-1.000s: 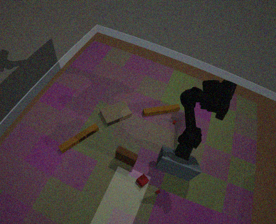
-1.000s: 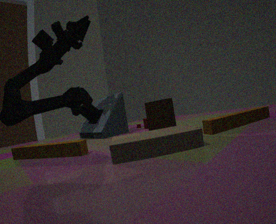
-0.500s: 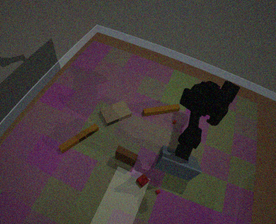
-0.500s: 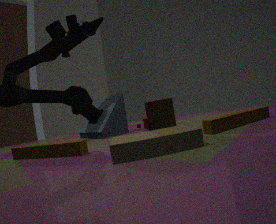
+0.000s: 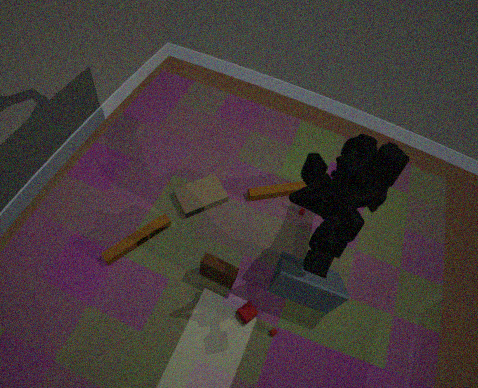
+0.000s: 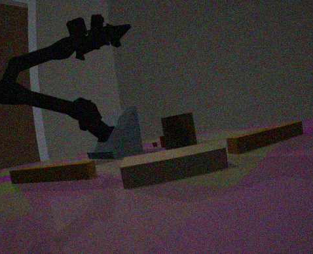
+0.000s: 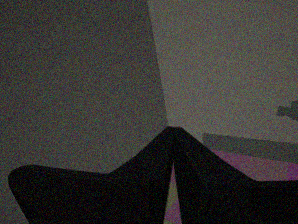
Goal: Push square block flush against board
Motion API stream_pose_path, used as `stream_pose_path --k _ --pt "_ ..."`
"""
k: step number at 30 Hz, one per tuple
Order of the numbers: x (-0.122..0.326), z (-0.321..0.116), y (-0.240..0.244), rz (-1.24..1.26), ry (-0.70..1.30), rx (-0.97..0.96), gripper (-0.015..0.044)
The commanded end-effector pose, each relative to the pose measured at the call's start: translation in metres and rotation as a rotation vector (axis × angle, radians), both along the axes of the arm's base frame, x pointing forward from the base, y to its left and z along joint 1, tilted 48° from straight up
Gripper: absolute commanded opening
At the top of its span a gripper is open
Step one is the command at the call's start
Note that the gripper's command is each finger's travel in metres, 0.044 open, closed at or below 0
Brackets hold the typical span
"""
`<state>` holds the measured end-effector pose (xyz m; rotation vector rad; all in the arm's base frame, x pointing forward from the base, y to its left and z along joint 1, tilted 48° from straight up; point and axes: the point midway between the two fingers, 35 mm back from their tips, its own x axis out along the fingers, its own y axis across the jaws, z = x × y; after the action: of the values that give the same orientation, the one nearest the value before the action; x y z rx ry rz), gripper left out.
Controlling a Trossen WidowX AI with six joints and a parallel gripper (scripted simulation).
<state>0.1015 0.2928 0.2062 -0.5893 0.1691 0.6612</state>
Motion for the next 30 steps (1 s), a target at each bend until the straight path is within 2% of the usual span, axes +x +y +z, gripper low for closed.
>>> stream_pose_path --k 1,15,30 --pt "0.010 -0.013 0.008 -0.008 0.004 -0.110 0.0000" --pt "0.054 -0.075 0.012 -0.057 0.070 -0.551 0.0000" --pt "0.098 -0.141 -0.013 -0.079 0.251 -1.011 0.0000"
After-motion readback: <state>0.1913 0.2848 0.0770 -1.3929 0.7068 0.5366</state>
